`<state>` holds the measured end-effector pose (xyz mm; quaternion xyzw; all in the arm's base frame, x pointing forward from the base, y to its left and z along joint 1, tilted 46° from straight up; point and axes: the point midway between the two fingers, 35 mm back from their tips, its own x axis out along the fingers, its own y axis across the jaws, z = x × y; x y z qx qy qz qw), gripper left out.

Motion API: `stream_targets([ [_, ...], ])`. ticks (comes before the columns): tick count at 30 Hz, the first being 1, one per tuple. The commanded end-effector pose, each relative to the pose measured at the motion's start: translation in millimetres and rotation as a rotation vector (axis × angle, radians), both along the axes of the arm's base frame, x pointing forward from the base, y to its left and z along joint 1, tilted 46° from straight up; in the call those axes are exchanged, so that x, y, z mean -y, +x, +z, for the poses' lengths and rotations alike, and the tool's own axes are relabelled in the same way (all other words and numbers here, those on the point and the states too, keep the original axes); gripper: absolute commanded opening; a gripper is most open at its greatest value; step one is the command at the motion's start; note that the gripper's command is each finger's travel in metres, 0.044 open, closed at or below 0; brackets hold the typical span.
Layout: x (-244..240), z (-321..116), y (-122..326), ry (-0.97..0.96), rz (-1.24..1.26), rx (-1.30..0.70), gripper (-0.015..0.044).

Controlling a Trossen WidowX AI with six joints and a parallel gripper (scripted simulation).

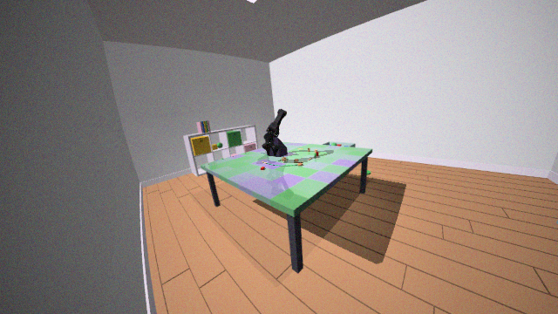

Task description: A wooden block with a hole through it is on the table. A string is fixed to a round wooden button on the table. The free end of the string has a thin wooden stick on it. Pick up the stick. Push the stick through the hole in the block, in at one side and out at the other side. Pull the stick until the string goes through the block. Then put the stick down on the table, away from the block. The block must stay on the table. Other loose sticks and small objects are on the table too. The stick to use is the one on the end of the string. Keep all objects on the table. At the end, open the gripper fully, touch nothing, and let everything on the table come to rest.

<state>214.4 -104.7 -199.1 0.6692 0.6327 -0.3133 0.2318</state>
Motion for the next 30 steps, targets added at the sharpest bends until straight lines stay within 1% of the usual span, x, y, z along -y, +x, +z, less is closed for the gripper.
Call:
stream_targets([
  [1, 19.7, -21.1, -25.9, -0.001, -0.666, -0.671, 0.044],
  [13, 26.4, -31.8, -40.3, 0.004, -1.11, -1.117, 0.044],
  [30, 26.4, -31.9, -40.4, 0.004, -1.114, -1.121, 0.044],
])
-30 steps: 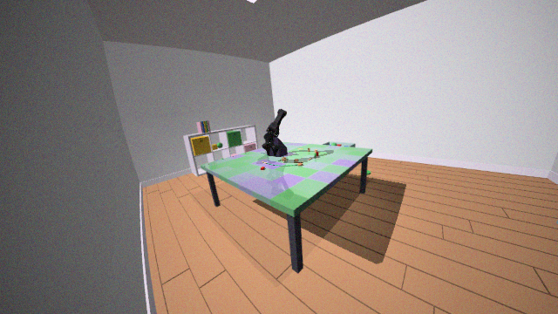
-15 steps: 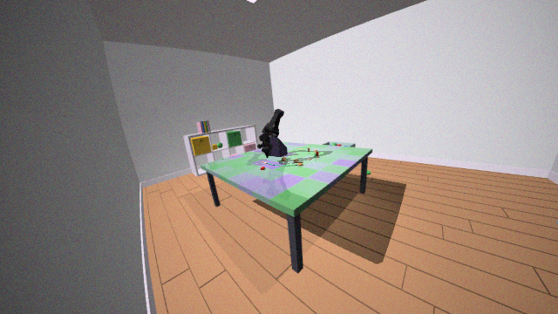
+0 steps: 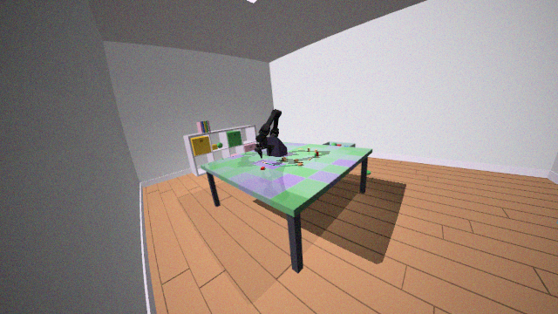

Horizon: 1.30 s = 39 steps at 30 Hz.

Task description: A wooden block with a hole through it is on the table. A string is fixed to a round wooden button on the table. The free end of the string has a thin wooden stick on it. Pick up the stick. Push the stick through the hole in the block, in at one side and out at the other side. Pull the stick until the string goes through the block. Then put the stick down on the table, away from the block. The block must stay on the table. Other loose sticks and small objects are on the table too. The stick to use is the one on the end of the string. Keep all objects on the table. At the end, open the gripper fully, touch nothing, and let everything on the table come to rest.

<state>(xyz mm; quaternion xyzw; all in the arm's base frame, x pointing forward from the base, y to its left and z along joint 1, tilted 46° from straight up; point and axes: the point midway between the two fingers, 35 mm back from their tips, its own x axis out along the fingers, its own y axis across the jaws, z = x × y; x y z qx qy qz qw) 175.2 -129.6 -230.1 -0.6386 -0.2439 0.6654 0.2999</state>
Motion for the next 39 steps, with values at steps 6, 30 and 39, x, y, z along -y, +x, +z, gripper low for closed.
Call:
stream_targets([
  [6, 1.5, -0.9, -1.2, -0.002, -0.031, -0.037, 0.0361],
  [30, -1.2, -3.8, -0.9, -0.003, -0.031, -0.037, 0.0122],
  [39, -11.6, -14.6, -0.2, -0.002, -0.031, -0.037, 0.0122],
])
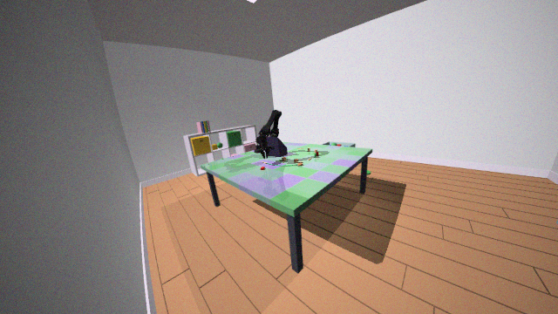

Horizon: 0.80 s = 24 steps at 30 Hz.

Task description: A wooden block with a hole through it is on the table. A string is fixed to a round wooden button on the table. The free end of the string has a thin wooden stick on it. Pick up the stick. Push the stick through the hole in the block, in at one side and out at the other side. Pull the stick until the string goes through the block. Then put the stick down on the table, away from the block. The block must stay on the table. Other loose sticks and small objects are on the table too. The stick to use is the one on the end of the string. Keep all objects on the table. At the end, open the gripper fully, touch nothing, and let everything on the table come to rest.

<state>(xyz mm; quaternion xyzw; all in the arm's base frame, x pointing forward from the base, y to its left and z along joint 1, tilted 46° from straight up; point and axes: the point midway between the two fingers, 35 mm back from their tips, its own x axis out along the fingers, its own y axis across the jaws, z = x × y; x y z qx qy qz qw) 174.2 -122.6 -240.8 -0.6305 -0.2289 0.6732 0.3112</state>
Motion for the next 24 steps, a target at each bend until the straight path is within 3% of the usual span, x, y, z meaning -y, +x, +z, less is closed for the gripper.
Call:
stream_targets([
  [1, -5.7, -5.1, 0.8, 0.002, -0.006, -0.002, 0.0122],
  [24, -33.4, -30.8, -0.4, 0.004, -0.006, -0.001, 0.0122],
])
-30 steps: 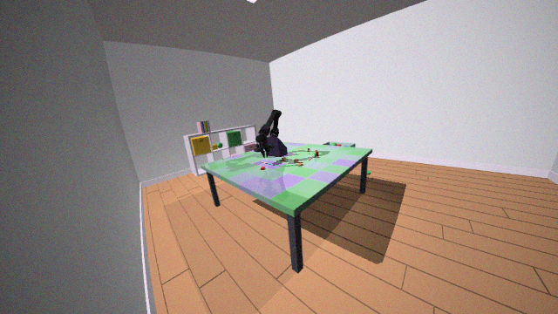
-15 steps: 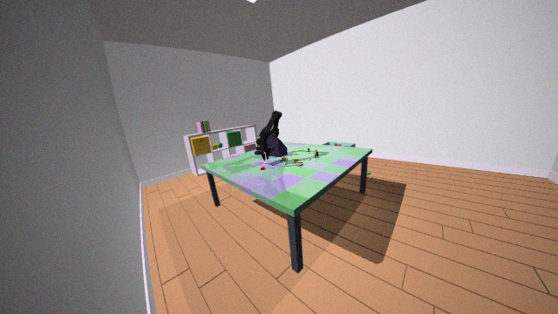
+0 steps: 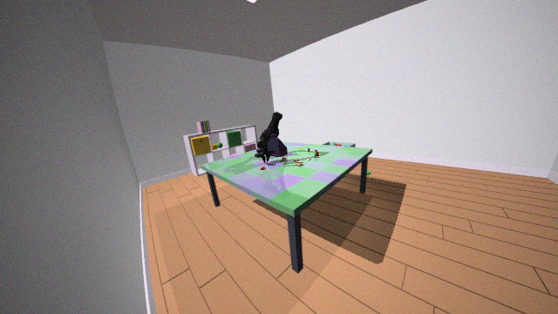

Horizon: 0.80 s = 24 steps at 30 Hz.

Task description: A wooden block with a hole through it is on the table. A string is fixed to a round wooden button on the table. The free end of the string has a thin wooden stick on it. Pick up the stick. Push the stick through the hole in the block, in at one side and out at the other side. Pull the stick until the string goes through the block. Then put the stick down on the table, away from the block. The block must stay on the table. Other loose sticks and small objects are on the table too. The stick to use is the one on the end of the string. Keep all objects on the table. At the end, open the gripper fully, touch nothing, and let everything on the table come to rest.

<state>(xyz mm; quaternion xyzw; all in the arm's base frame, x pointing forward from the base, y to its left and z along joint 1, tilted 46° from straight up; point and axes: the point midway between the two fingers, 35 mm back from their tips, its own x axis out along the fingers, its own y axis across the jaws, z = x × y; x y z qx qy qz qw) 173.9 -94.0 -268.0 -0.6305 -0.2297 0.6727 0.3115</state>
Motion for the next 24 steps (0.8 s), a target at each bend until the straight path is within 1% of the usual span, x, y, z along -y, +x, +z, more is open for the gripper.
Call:
stream_targets([
  [1, -5.8, -4.4, -0.1, 0.003, -0.006, -0.002, 0.0122],
  [6, -6.6, -5.1, -0.2, 0.003, -0.006, -0.002, 0.0122],
  [10, -5.5, -4.1, -0.9, 0.002, 0.001, -0.002, 0.0017],
  [11, -5.5, -4.1, -0.9, 0.002, 0.001, -0.002, 0.0],
  [24, -1.1, -0.3, -0.5, 0.002, 0.001, -0.002, 0.0],
])
